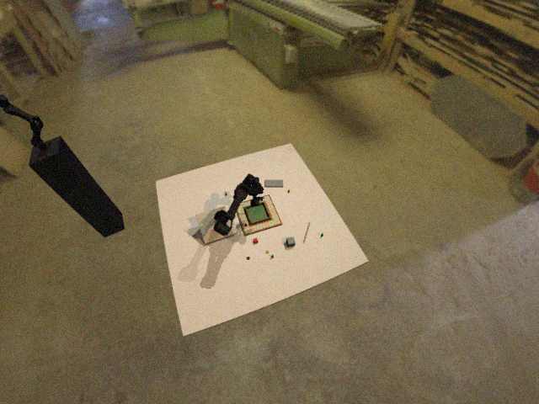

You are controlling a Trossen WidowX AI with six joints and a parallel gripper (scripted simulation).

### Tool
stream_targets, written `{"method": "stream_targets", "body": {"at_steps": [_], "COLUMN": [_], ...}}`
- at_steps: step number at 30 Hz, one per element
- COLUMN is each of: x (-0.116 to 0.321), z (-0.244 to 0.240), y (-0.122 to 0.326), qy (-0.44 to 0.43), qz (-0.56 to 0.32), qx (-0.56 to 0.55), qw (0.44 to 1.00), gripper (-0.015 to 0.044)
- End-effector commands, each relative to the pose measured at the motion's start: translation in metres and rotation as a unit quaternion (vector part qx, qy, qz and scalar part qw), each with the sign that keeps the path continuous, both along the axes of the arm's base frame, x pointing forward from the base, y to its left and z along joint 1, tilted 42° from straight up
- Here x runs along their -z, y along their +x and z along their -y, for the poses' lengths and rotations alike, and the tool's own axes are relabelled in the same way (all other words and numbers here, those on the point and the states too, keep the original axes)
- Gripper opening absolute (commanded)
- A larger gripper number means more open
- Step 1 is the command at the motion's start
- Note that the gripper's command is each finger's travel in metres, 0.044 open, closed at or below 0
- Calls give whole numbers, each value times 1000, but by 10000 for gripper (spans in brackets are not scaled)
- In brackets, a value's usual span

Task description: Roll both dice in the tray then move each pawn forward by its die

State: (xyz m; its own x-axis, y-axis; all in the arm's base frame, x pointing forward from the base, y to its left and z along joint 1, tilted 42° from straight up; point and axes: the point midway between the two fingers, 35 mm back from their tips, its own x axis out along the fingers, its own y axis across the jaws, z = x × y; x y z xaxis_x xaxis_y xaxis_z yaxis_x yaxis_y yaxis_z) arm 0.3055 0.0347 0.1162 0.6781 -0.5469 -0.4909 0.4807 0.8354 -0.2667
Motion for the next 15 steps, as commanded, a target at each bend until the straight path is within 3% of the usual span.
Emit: {"method": "stream_targets", "body": {"at_steps": [1, 8, 15], "x": [-1, 1, 1], "z": [59, 125, 198], "y": [-8, -34, -91], "qy": [-36, -59, -73], "qz": [-82, -188, -344], "qx": [36, 74, 97], "qw": [995, 978, 931], "gripper": [275, 275, 275]}}
